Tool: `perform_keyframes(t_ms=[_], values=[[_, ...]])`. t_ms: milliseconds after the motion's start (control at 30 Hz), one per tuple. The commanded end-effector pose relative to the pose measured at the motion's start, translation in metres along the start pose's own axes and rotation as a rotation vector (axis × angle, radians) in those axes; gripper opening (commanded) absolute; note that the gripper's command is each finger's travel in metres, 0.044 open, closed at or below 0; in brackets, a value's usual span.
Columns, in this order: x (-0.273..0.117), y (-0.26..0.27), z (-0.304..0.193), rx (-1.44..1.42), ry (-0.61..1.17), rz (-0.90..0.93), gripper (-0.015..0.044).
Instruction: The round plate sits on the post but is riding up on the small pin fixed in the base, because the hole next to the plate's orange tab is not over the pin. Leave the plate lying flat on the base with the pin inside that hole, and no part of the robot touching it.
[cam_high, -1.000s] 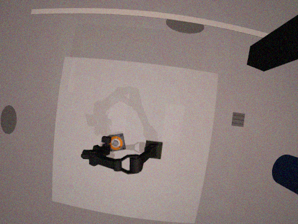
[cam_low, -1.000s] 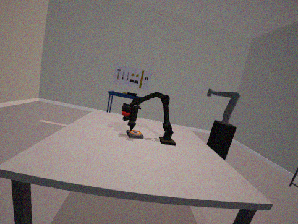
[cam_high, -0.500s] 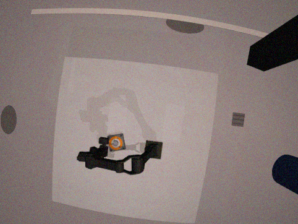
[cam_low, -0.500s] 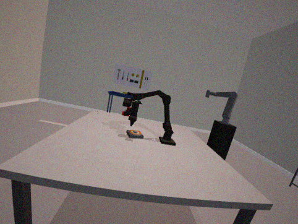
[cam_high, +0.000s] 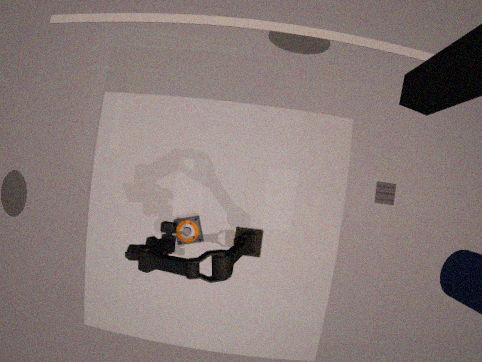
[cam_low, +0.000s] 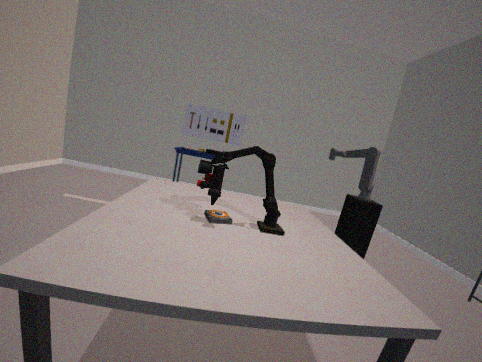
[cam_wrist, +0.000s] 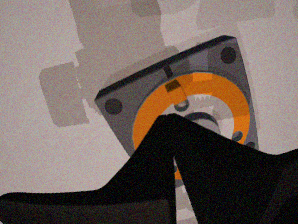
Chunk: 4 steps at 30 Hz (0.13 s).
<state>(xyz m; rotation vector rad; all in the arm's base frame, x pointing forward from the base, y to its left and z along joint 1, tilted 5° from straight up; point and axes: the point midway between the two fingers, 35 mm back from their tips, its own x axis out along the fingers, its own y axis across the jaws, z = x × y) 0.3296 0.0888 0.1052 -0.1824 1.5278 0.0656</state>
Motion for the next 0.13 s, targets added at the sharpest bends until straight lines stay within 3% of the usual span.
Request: perform_keyframes(t_ms=[0,100], values=[[0.0005,0.0001,0.0001,-0.001,0.0,0.0,0.0],[0.0005,0.0001,0.0001,-0.001,0.0,0.0,0.0]])
